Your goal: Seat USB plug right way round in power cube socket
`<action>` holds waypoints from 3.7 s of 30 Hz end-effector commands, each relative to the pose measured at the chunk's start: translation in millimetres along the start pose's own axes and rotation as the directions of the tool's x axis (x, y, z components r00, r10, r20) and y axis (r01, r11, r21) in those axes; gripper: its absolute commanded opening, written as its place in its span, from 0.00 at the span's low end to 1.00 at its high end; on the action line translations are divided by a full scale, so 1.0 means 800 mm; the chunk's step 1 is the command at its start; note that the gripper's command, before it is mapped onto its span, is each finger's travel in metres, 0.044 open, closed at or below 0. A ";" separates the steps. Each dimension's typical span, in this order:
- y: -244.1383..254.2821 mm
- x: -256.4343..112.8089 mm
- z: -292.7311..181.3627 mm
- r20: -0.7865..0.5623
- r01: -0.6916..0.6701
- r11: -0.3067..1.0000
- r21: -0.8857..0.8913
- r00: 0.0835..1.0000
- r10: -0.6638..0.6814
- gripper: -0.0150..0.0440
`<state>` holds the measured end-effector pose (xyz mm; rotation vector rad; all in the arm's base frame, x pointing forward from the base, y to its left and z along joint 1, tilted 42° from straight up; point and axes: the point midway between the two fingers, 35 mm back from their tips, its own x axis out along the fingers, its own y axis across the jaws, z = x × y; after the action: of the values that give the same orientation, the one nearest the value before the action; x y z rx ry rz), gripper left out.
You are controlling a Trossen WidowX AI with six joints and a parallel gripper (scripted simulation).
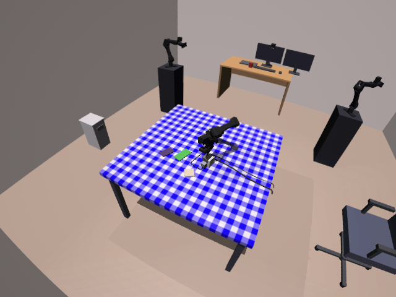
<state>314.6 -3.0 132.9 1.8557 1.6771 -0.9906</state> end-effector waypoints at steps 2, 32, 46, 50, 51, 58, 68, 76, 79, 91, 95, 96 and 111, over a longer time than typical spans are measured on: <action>0.000 0.001 -0.001 -0.005 -0.002 1.000 0.002 1.000 0.002 0.25; 0.000 0.005 -0.001 -0.005 -0.002 1.000 0.002 1.000 0.002 0.25; 0.000 0.008 -0.001 -0.005 -0.002 1.000 0.002 1.000 0.002 0.25; 0.000 0.008 -0.001 -0.005 -0.002 1.000 0.002 1.000 0.002 0.25; 0.000 0.008 -0.001 -0.005 -0.002 1.000 0.002 1.000 0.002 0.25; 0.000 0.009 -0.001 -0.005 -0.002 1.000 0.002 1.000 0.002 0.25; 0.000 0.011 -0.001 -0.005 -0.002 1.000 0.002 1.000 0.002 0.25; 0.000 0.012 -0.001 -0.005 -0.002 1.000 0.002 1.000 0.002 0.25; 0.000 0.012 -0.001 -0.005 -0.002 1.000 0.002 1.000 0.002 0.25; 0.000 0.014 -0.001 -0.005 -0.002 1.000 0.002 1.000 0.002 0.25; 0.000 0.015 -0.001 -0.005 -0.002 1.000 0.002 1.000 0.002 0.25; 0.000 0.015 -0.001 -0.005 -0.002 1.000 0.002 1.000 0.002 0.25; 0.000 0.016 -0.001 -0.005 -0.002 1.000 0.002 1.000 0.002 0.25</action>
<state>314.9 2.9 125.1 1.8630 1.6705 -0.9922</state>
